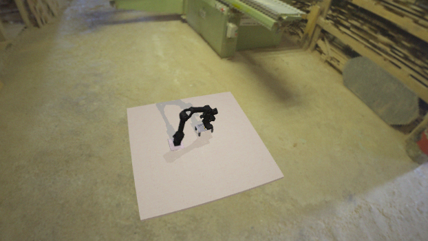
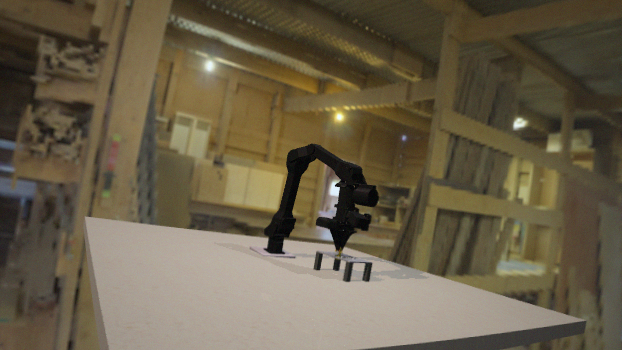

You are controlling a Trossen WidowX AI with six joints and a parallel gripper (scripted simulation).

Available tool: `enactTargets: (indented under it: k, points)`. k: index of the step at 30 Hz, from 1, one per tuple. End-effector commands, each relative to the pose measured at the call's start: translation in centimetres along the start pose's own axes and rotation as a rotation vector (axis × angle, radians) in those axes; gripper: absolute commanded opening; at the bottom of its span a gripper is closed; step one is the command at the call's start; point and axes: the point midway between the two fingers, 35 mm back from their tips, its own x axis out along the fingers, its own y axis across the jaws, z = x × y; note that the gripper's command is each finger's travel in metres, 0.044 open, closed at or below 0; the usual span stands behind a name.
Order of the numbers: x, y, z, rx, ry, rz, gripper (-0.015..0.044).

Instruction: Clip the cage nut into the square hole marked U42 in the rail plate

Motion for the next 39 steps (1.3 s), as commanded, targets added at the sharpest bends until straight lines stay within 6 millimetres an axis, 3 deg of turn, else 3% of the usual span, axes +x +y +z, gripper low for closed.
enactTargets:
  k: [1,39]
  points:
    - [-0.04,0.08,0.04,-0.004,-0.004,0.014,0.0026]
    - [0.21,-0.03,0.05,-0.005,-0.003,0.063,0.0026]
